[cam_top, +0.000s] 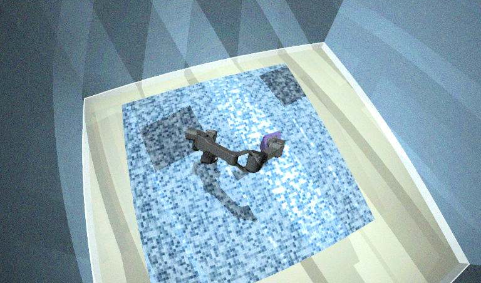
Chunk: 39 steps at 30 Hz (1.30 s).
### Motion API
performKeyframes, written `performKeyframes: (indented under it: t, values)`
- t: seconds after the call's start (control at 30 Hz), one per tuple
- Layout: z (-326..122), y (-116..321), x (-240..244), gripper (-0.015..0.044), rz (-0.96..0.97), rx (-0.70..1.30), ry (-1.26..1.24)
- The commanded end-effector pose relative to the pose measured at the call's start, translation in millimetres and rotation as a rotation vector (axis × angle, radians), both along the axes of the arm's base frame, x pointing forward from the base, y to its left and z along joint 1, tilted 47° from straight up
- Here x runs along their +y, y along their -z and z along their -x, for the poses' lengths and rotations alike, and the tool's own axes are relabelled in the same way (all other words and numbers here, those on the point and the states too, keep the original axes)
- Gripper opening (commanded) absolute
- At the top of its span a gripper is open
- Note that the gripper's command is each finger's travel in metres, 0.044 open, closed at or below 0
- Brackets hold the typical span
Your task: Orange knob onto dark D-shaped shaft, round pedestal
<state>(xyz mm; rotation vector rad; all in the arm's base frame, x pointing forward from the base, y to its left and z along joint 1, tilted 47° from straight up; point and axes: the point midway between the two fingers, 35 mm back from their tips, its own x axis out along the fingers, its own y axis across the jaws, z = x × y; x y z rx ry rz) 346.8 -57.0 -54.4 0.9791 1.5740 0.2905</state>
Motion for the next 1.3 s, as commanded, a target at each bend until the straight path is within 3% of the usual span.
performKeyframes:
  t: [0.0,0.77,1.0,1.27]
  values:
    - [-0.8,0.2,1.4,0.0,-0.001,0.002,0.004]
    - [-0.3,-3.6,-2.4,0.0,0.0,0.002,0.004]
    - [-0.6,-1.5,-2.7,0.0,-0.011,0.144,0.142]
    - [-0.3,-0.4,-0.1,0.0,-0.012,0.152,0.15]
